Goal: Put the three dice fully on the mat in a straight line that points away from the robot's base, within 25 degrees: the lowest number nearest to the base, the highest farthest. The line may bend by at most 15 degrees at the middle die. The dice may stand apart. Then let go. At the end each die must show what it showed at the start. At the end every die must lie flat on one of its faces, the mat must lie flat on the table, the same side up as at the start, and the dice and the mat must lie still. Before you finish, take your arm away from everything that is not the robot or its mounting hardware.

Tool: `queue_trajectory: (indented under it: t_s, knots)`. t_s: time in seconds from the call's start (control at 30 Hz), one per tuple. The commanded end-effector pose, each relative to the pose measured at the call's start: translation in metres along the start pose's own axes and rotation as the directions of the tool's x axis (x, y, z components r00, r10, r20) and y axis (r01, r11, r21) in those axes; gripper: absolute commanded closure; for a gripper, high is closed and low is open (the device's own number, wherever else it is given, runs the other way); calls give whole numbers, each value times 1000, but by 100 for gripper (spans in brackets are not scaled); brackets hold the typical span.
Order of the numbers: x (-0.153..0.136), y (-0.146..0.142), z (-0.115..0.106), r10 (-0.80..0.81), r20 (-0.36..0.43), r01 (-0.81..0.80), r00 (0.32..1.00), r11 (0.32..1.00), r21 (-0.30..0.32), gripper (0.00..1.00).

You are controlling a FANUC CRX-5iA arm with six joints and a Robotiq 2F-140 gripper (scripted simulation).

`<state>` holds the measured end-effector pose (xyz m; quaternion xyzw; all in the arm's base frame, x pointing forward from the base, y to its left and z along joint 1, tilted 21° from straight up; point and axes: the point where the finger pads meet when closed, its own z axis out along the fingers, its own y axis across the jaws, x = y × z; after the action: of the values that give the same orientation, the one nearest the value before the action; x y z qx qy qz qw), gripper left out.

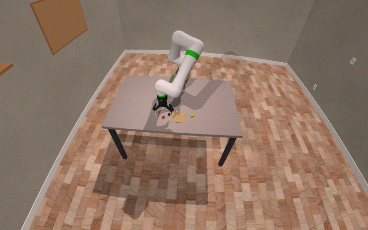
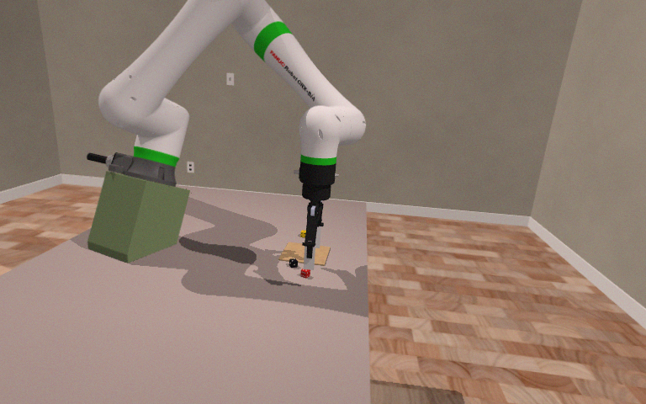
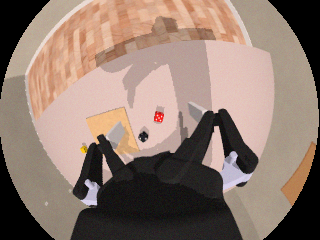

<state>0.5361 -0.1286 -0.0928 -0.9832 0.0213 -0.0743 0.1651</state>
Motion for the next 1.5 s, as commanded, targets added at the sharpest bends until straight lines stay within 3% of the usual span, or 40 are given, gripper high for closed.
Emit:
queue_trajectory:
  t_s: [0.0,0.47,0.87,1.47]
  knots:
    - [0,0,0,0,0,0,1000,1000,0,0]
    - [-9,-11,0,0,0,0,1000,1000,0,0]
    - [-41,-52,0,0,0,0,1000,1000,0,0]
    - [-43,-54,0,0,0,0,1000,1000,0,0]
